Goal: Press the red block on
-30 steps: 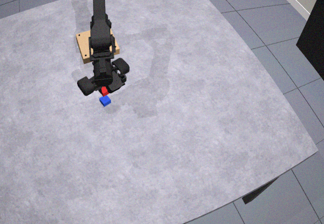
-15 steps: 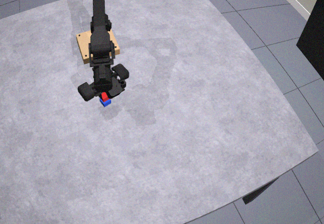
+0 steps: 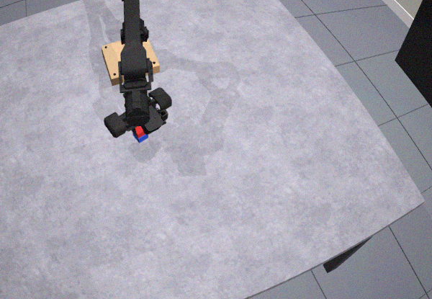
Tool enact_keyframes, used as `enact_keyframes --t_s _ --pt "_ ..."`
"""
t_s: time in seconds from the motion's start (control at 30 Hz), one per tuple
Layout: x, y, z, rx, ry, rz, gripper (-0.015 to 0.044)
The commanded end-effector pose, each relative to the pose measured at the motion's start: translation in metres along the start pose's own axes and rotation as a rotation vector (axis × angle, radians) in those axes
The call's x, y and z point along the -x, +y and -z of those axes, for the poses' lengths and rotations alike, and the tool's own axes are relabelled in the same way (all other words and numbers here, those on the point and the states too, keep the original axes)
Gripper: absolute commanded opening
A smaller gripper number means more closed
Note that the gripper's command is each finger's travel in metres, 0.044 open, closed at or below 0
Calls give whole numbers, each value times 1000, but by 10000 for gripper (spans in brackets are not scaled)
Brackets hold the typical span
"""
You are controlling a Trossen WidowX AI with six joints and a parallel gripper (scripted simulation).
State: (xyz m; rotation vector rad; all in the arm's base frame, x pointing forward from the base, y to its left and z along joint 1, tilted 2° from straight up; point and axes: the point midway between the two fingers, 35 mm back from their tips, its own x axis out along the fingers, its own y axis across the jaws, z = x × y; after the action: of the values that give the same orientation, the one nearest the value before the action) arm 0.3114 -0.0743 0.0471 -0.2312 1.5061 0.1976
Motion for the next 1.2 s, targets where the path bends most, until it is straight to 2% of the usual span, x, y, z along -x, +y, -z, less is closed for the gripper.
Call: enact_keyframes --t_s 0.0,1.07,1.17 --pt "-3 1 0 5 0 -5 0" --pt "-6 0 0 0 -1 -1 0" --pt "-6 0 0 0 -1 -1 79"
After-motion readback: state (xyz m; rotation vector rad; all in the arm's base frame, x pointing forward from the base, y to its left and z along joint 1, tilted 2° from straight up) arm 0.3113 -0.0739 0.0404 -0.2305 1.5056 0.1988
